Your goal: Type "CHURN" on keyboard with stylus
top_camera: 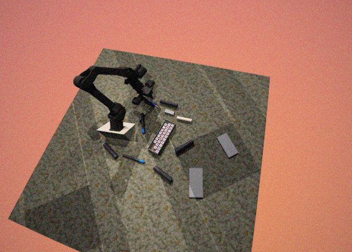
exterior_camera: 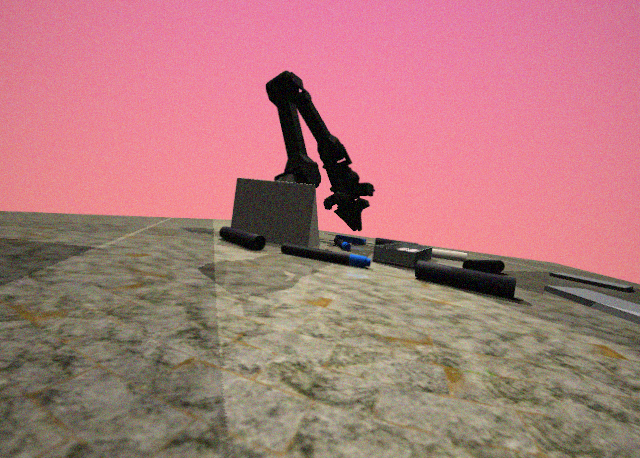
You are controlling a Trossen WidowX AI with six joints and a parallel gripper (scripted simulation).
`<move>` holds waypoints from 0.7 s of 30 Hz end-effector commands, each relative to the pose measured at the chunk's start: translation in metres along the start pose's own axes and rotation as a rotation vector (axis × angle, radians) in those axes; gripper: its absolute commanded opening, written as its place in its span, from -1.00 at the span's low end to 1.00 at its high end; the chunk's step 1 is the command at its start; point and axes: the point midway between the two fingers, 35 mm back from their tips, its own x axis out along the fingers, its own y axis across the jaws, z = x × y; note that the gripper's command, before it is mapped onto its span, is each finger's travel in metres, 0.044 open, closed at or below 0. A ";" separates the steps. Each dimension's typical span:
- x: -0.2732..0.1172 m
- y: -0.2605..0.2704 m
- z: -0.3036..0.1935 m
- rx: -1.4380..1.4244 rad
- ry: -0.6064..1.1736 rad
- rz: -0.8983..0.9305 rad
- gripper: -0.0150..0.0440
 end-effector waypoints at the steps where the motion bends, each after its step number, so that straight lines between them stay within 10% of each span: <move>1: 0.004 -0.002 -0.001 0.002 -0.004 -0.007 0.02; 21: 0.015 -0.003 -0.008 0.003 -0.004 -0.007 0.02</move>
